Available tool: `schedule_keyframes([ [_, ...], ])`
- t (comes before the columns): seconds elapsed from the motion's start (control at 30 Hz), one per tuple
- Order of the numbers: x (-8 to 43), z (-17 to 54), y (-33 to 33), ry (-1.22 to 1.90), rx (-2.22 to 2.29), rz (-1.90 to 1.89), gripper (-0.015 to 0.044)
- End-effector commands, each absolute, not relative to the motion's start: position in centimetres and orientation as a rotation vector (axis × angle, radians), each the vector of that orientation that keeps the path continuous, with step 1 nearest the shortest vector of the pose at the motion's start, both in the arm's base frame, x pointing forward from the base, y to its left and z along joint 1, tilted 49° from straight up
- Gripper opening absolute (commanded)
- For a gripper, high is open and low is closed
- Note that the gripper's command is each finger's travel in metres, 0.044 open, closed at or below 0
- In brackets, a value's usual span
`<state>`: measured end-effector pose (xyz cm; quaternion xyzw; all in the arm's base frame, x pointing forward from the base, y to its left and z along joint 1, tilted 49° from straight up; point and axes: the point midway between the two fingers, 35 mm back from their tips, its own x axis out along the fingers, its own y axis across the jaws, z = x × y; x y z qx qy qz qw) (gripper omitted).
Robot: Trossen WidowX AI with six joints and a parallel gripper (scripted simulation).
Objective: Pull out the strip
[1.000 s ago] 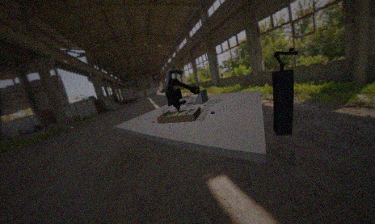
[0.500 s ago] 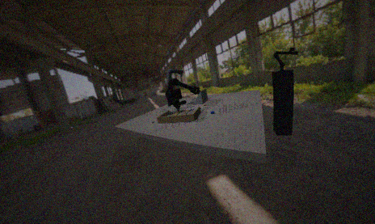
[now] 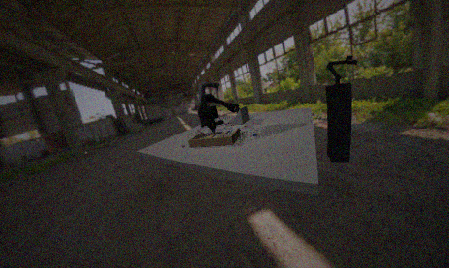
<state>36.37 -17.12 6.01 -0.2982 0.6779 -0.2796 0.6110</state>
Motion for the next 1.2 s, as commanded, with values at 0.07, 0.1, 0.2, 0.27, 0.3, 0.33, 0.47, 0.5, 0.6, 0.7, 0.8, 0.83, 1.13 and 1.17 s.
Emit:
schedule_keyframes([
  [0.07,36.29,5.95,-17.30,1.569,-0.689,-0.645,0.0000],
  [0.1,36.29,5.95,-17.30,1.569,-0.689,-0.645,0.0000],
  [0.2,36.29,5.93,-17.33,1.569,-0.689,-0.645,0.0000],
  [0.27,36.28,5.92,-17.34,1.569,-0.689,-0.645,0.0000],
  [0.3,36.28,5.91,-17.35,1.569,-0.689,-0.645,0.0000],
  [0.33,36.28,5.90,-17.36,1.569,-0.689,-0.645,0.0000],
  [0.47,36.28,5.87,-17.39,1.569,-0.690,-0.645,0.0000],
  [0.5,36.28,5.87,-17.39,1.569,-0.690,-0.645,0.0000],
  [0.6,36.29,5.84,-17.41,1.569,-0.690,-0.645,0.0000],
  [0.7,36.30,5.82,-17.43,1.569,-0.690,-0.645,0.0000],
  [0.8,36.32,5.80,-17.46,1.569,-0.690,-0.645,0.0000],
  [0.83,36.32,5.79,-17.46,1.569,-0.690,-0.645,0.0000],
  [1.13,36.36,5.73,-17.53,1.569,-0.690,-0.645,0.0000],
  [1.17,36.36,5.72,-17.54,1.569,-0.690,-0.645,0.0000],
])
